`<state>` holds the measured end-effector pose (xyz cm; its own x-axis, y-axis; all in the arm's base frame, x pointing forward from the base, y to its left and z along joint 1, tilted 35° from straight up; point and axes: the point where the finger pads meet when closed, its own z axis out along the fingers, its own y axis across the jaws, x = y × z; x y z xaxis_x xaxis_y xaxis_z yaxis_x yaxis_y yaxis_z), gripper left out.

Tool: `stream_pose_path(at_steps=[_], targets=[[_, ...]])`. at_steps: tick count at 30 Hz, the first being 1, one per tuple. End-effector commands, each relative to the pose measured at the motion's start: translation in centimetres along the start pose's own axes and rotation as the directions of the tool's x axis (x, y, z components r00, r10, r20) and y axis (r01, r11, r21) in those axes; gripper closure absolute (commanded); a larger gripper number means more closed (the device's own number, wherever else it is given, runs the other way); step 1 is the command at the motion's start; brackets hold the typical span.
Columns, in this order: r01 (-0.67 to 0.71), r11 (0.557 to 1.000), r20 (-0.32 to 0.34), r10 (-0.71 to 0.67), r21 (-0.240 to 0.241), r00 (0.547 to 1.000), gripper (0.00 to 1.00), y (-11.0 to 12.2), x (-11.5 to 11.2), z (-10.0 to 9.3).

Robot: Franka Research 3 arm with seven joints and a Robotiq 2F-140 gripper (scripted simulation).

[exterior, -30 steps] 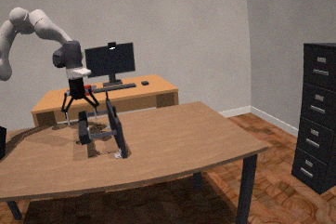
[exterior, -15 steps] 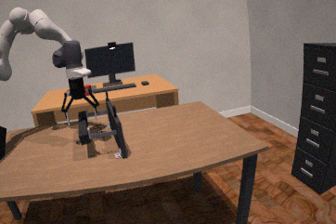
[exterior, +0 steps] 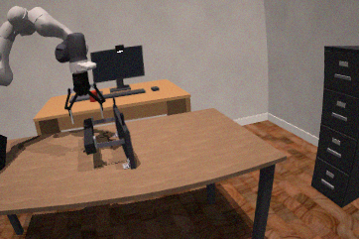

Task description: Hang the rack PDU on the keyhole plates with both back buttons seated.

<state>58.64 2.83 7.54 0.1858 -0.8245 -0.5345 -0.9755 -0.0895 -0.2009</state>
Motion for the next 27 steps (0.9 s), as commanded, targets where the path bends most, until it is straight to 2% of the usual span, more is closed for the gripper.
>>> stream_pose_path(at_steps=[1,6,19,27], targets=[[-0.005,1.000,0.014,0.006,-0.016,1.000,0.00,0.5,-0.3,-0.9],[-0.005,1.000,0.014,0.006,-0.016,1.000,0.00,0.5,-0.3,-1.6],[-0.005,1.000,0.014,0.006,-0.016,1.000,0.00,1.1,-0.3,-1.6],[-0.005,1.000,0.014,0.006,-0.016,1.000,0.00,3.3,-0.3,-1.6]])
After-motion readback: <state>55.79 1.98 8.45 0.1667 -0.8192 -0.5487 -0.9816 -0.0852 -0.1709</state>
